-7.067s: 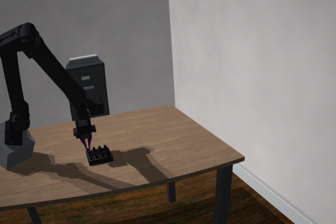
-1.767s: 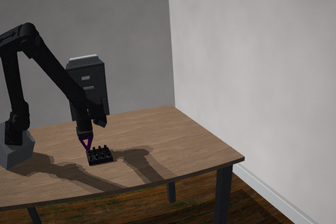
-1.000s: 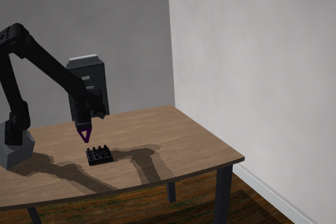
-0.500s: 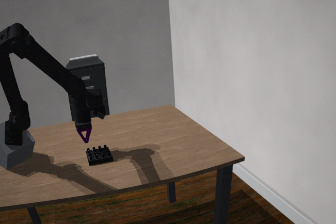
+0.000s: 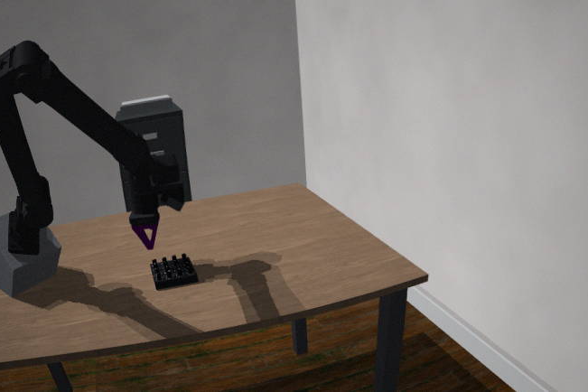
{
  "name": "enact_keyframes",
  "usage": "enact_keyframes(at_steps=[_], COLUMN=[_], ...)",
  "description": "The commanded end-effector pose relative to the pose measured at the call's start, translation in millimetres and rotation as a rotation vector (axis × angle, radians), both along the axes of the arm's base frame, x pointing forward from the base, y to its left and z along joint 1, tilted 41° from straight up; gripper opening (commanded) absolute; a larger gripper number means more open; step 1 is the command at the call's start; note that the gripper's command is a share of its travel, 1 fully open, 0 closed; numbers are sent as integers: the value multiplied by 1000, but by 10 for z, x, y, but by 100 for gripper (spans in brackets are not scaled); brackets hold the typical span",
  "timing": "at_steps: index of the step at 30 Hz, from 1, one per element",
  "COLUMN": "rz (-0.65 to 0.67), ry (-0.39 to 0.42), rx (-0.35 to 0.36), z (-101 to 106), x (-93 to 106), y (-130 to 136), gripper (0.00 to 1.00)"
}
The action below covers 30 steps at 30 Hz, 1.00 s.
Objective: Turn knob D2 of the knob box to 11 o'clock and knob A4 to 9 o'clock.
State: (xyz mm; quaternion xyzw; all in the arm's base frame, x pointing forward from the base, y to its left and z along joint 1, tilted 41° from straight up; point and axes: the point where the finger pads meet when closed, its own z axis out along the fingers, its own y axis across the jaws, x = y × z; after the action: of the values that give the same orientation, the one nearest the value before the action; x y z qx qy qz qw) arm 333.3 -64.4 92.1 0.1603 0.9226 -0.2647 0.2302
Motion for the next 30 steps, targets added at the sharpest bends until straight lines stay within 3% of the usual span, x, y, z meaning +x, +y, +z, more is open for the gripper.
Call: enact_keyframes(at_steps=[1, 30], rz=[-92, -551], ry=[-120, -457], rx=[51, 267], z=[220, 275], x=[143, 116], y=[78, 93], gripper=[18, 18])
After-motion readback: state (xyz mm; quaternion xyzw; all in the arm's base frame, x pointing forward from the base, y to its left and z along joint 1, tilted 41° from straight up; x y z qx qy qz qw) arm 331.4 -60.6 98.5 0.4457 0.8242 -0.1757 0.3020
